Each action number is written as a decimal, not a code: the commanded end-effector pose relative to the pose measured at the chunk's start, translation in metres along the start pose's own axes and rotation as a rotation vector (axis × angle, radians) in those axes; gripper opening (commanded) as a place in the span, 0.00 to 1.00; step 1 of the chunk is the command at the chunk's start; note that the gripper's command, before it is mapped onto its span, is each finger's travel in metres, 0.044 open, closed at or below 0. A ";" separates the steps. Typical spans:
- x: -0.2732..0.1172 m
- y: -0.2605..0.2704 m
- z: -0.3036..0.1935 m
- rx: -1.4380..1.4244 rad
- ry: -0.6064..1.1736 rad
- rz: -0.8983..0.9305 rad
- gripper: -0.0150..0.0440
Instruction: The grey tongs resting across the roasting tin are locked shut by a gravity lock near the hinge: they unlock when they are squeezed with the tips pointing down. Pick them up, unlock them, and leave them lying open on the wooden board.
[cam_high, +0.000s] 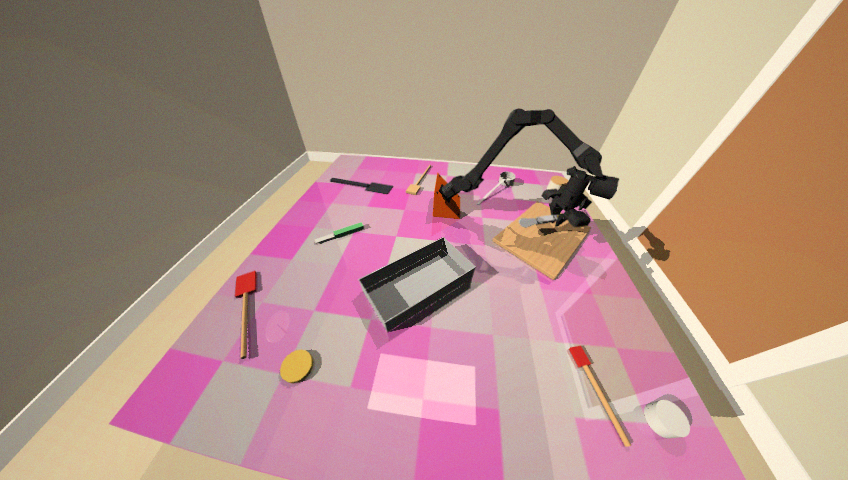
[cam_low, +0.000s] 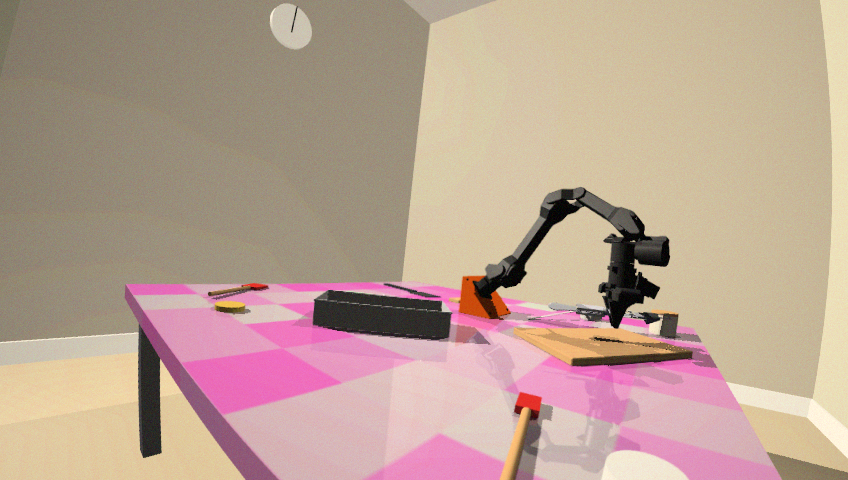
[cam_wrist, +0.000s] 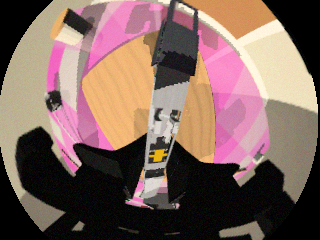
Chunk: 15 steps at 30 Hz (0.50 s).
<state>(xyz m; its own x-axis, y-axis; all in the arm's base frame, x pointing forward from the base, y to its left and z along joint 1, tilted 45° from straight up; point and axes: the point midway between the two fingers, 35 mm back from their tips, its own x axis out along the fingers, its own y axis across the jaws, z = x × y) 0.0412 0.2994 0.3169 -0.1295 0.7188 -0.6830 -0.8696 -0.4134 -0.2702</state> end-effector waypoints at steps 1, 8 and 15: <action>0.004 0.001 0.000 0.005 0.000 -0.005 0.00; 0.004 0.001 0.000 0.001 0.000 0.001 0.13; 0.004 0.001 0.000 0.001 0.000 0.001 0.44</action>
<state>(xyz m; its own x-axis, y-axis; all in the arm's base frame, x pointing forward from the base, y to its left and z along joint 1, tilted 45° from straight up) 0.0397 0.3019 0.3131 -0.1305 0.7181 -0.6836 -0.8698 -0.4138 -0.2686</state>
